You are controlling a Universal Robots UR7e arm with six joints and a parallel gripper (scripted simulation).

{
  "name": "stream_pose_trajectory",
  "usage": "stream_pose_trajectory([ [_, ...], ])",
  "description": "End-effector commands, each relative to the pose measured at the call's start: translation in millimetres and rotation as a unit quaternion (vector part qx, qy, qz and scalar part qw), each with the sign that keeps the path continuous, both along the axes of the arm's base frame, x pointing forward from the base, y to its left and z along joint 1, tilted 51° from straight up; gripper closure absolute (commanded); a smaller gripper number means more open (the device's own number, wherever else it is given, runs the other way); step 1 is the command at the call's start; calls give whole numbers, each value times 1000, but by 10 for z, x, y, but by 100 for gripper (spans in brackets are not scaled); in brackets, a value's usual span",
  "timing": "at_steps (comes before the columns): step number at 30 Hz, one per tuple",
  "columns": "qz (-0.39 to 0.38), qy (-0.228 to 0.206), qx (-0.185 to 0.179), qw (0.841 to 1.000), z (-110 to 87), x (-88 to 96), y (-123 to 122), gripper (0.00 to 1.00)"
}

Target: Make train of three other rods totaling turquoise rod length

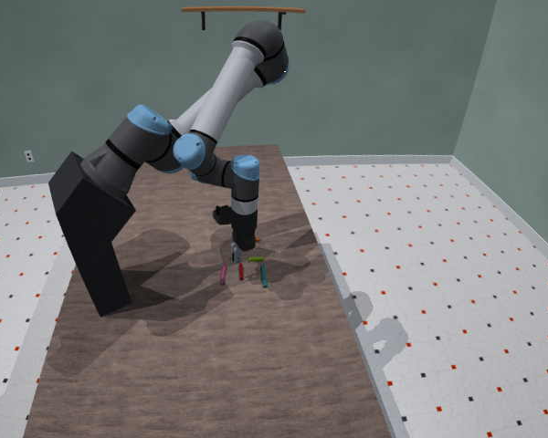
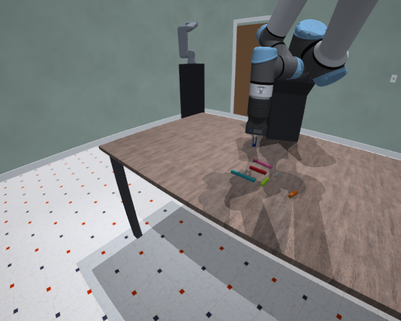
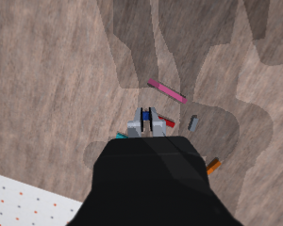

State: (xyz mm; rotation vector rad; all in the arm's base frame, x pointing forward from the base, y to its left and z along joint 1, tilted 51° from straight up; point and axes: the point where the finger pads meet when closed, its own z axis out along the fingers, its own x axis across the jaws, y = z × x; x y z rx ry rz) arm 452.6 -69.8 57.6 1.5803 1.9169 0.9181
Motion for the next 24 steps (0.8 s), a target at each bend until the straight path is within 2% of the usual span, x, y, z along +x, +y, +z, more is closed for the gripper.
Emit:
stream_pose_trajectory([
  [1, 32, -13, -20, 999, -73, -11, -260, 76],
  [10, 57, -33, -52, 996, -142, -56, -591, 76],
  [24, 61, -37, -57, 996, -152, -65, -645, 76],
])
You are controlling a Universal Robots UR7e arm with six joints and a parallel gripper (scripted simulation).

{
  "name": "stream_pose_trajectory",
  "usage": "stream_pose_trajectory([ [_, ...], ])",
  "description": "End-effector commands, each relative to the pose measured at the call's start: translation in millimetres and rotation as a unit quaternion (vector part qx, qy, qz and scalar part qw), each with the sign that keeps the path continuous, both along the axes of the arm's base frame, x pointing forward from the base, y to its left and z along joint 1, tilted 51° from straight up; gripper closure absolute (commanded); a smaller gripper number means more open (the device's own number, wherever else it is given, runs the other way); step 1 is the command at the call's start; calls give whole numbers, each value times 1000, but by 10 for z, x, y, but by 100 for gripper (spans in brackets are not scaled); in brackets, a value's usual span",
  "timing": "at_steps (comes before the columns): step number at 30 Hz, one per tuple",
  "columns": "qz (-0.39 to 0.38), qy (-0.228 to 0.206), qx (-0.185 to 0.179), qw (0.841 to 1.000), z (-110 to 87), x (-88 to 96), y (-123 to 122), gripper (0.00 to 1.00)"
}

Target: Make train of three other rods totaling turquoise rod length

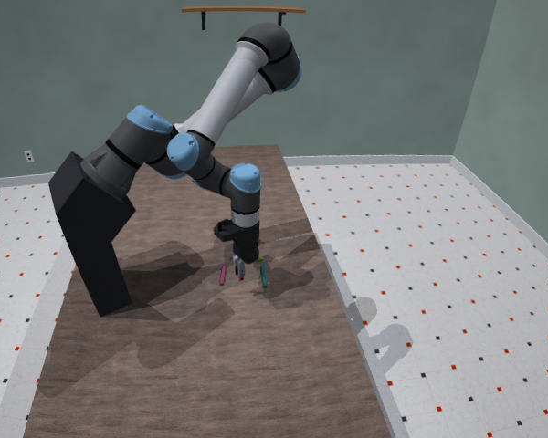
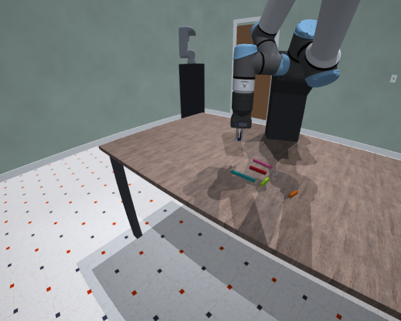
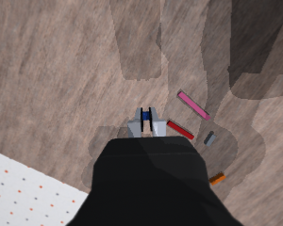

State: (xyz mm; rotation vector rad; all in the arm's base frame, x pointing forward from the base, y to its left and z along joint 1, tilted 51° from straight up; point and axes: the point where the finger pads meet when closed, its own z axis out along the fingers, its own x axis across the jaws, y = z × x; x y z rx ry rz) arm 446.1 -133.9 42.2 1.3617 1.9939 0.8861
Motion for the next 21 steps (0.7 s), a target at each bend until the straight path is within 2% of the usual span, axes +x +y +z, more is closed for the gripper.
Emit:
stream_pose_trajectory([
  [1, 1, 0, -1, 1000, 2, 0, -4, 76],
  [13, 1, 0, -1, 1000, -6, 9, -2, 76],
  [21, 1, 0, -1, 1000, -71, 87, 17, 76],
])
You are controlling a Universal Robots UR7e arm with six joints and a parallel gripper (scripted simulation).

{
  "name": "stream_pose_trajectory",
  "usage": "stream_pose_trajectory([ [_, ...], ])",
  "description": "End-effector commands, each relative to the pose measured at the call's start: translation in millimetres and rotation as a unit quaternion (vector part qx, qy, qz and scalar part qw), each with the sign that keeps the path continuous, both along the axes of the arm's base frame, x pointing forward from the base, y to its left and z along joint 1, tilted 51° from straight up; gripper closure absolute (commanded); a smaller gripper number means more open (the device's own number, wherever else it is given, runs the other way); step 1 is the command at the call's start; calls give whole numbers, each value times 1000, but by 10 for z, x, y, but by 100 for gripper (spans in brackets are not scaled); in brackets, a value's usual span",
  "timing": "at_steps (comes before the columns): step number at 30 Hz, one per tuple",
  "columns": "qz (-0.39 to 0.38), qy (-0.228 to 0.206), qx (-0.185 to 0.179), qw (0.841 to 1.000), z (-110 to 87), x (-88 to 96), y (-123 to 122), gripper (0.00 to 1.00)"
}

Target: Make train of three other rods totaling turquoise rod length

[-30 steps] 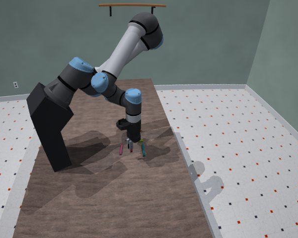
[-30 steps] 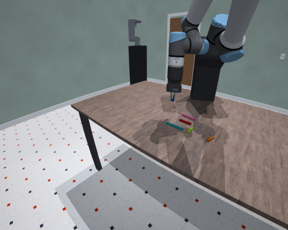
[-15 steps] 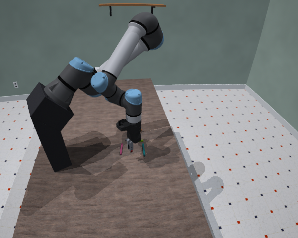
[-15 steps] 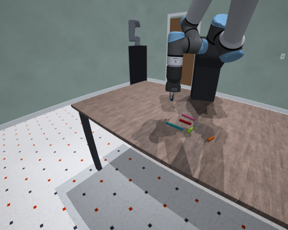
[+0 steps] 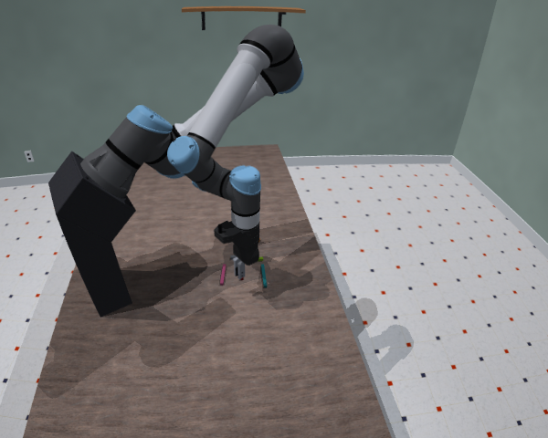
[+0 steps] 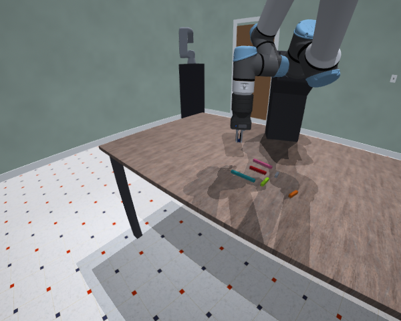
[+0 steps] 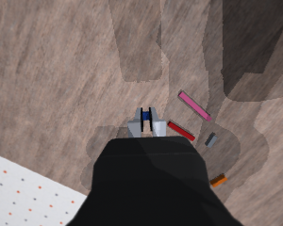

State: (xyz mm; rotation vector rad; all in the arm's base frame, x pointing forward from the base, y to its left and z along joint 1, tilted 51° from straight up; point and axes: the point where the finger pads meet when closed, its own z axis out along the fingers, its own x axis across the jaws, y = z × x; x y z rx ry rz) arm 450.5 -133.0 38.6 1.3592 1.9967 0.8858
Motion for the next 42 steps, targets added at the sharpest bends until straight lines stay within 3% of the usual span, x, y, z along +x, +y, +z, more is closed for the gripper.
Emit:
stream_pose_trajectory([
  [1, 0, 0, 0, 1000, -49, 59, 13, 76],
  [27, 0, 0, 0, 1000, -460, 548, 135, 76],
  [42, 0, 0, 0, 1000, -506, 604, 149, 76],
])
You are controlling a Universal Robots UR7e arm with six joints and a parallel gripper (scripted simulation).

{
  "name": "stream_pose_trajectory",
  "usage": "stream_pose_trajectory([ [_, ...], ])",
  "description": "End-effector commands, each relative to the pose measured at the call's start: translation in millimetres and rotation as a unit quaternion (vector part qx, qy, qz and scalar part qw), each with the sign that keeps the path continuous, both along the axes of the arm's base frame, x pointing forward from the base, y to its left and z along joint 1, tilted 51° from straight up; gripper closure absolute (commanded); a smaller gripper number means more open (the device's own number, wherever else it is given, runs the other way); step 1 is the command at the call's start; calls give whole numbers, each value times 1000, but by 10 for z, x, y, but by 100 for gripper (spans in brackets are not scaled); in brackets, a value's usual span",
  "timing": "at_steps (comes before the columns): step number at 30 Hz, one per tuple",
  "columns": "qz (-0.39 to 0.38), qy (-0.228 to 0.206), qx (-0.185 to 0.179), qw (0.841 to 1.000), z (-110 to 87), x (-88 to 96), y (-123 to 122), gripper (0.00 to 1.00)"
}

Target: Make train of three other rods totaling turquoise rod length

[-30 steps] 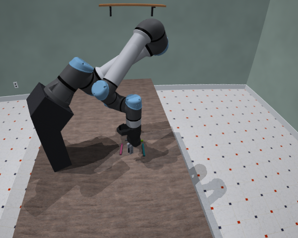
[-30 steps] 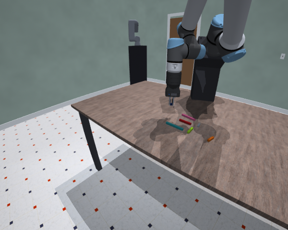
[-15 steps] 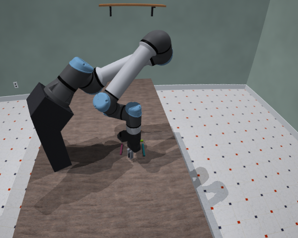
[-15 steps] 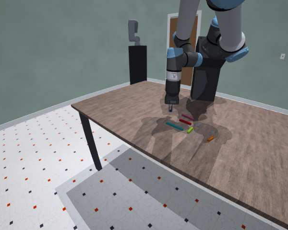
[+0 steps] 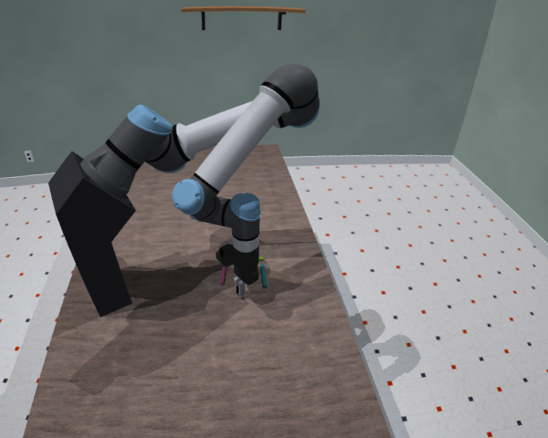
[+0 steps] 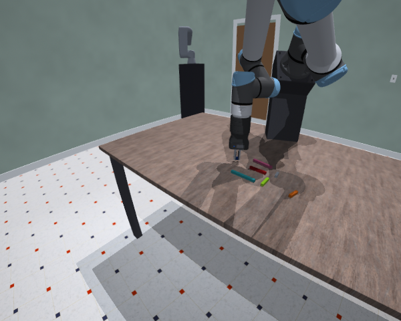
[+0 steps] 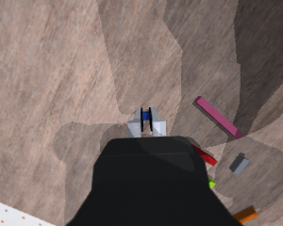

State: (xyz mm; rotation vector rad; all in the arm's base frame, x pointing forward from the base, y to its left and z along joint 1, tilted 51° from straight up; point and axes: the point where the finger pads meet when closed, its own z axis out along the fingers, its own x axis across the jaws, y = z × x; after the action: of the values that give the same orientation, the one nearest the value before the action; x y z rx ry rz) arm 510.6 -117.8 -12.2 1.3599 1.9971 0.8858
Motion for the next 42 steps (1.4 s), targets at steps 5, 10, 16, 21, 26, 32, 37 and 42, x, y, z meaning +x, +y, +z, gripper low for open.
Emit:
stream_pose_trajectory([
  [5, 0, 0, 0, 1000, 2, 3, -3, 76],
  [10, 0, 0, 0, 1000, 2, 3, -3, 76],
  [16, 0, 0, 0, 1000, 2, 3, -3, 76],
  [21, 0, 0, 0, 1000, 2, 3, -3, 76],
  [26, 0, 0, 0, 1000, 2, 3, -3, 76],
  [32, 0, 0, 0, 1000, 2, 3, -3, 76],
  [37, 0, 0, 0, 1000, -5, 12, -1, 76],
  [42, 0, 0, 0, 1000, -29, 40, 7, 76],
])
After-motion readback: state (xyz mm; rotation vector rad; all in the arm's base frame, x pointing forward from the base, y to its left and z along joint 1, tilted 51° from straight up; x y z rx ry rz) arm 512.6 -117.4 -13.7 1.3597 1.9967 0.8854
